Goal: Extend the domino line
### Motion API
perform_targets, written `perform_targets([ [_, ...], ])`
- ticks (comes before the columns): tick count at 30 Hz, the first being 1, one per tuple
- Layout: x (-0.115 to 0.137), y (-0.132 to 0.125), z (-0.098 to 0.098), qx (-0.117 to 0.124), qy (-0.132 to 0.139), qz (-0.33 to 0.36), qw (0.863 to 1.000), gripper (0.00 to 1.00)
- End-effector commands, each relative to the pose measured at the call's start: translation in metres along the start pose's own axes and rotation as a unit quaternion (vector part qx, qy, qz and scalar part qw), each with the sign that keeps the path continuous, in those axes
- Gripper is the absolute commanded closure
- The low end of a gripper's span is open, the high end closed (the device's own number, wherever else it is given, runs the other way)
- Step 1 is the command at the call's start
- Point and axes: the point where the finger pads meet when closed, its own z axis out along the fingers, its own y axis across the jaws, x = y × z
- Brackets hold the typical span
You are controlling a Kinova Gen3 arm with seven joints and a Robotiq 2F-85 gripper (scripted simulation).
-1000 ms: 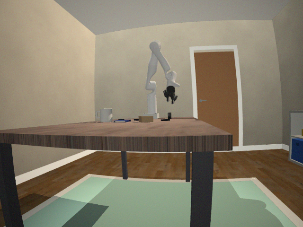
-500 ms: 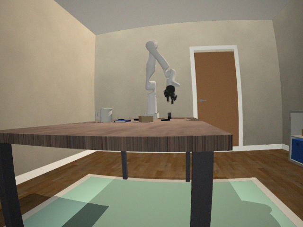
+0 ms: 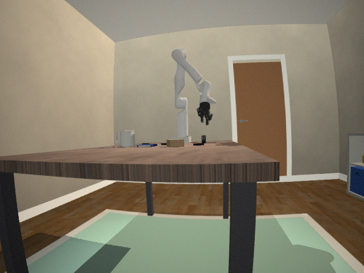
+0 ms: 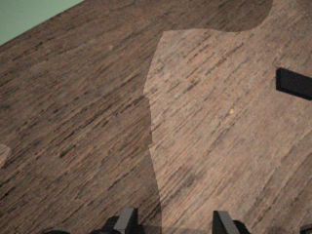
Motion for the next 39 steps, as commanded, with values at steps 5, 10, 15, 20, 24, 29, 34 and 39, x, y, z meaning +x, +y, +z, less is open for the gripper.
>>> perform_targets([
  [5, 0.0006, 0.0012, -0.0001, 0.015, -0.017, -0.023, 0.999, 0.52],
  [10, 0.0010, 0.0014, -0.0003, 0.022, -0.022, -0.031, 0.999, 0.52],
  [15, 0.0021, 0.0016, -0.0007, 0.032, -0.029, -0.043, 0.998, 0.52],
  [20, 0.0029, 0.0018, -0.0007, 0.042, -0.037, -0.057, 0.997, 0.52],
  [24, 0.0030, 0.0019, -0.0004, 0.046, -0.041, -0.062, 0.996, 0.52],
  [29, 0.0031, 0.0021, 0.0000, 0.055, -0.051, -0.076, 0.994, 0.52],
  [34, 0.0033, 0.0020, 0.0001, 0.065, -0.059, -0.089, 0.992, 0.52],
  [39, 0.0036, 0.0017, 0.0000, 0.076, -0.067, -0.102, 0.990, 0.52],
])
